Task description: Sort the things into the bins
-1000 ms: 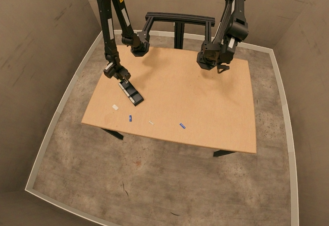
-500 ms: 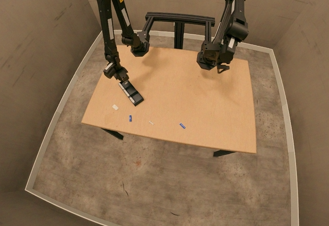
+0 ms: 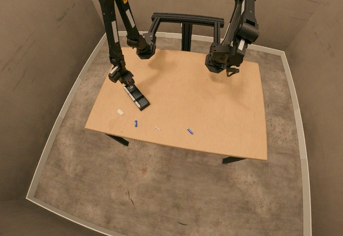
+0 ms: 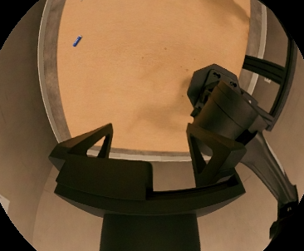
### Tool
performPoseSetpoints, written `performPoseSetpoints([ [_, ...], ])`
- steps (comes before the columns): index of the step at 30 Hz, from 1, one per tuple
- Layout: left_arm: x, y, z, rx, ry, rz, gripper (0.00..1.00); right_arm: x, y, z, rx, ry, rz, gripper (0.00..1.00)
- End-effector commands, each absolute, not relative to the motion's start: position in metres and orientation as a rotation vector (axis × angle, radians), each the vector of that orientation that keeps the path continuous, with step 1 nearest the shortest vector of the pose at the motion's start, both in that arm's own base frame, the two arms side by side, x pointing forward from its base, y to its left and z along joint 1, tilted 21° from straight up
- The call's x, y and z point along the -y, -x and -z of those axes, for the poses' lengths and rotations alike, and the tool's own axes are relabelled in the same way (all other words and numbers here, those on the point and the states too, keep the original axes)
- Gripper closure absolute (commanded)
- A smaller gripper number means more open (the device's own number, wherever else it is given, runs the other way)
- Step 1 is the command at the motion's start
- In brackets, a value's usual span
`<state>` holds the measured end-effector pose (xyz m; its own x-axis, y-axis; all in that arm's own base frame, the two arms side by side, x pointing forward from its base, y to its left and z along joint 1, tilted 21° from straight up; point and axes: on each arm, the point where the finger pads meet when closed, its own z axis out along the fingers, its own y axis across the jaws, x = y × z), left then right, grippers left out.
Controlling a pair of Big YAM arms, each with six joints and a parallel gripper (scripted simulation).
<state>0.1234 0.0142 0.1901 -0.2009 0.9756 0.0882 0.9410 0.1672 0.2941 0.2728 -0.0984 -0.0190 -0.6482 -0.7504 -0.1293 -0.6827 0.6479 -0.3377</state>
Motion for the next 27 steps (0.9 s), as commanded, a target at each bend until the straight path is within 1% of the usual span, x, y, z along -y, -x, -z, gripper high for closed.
performPoseSetpoints([
  [1,-0.014,-0.129,-0.223,-2.254,-1.858,-0.48,0.0,0.104,-0.276,0.025,-2.614,1.139,0.387,0.82],
  [19,-0.014,-0.129,-0.223,-2.254,-1.858,-0.48,0.0,0.11,-0.292,0.053,-2.604,1.142,0.397,0.82],
  [27,-0.014,-0.129,-0.223,-2.254,-1.858,-0.48,0.0,0.113,-0.296,0.047,-2.585,1.142,0.414,0.82],
])
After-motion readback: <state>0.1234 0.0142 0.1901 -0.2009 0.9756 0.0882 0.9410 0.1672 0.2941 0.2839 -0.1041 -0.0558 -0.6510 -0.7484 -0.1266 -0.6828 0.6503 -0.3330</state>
